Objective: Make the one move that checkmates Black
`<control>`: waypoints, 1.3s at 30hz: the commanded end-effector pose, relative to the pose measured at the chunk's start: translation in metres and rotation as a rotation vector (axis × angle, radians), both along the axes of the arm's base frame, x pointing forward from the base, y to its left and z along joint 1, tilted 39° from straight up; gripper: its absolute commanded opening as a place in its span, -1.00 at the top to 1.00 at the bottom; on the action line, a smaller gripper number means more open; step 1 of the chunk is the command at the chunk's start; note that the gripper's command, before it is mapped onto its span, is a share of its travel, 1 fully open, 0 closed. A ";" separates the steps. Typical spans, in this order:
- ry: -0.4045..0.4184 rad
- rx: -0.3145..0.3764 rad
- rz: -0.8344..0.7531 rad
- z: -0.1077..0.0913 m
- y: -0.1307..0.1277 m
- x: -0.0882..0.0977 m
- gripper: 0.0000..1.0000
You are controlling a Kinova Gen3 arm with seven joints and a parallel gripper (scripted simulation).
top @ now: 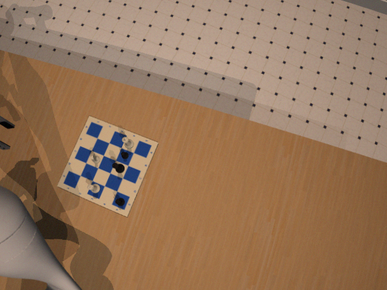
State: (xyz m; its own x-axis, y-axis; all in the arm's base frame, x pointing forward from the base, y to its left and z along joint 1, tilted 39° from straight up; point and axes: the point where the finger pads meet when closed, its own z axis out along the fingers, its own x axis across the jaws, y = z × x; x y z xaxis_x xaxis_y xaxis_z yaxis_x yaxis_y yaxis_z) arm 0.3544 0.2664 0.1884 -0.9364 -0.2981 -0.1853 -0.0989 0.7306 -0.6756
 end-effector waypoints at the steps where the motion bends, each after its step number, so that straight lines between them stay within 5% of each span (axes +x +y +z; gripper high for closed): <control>1: -0.051 0.034 -0.152 0.012 -0.028 0.030 -1.00; 9: -0.268 0.170 -0.738 0.049 -0.116 0.097 -1.00; 22: -0.478 0.302 -1.308 0.085 -0.202 0.162 -1.00; 29: -0.557 0.352 -1.527 0.098 -0.233 0.188 -1.00; 39: -0.604 0.381 -1.651 0.106 -0.252 0.202 -1.00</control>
State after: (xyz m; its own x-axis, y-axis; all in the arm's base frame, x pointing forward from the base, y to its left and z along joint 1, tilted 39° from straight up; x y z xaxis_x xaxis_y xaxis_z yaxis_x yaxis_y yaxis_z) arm 0.5494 0.0287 0.2957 -0.0076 0.9143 -0.4049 0.9902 -0.0497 -0.1308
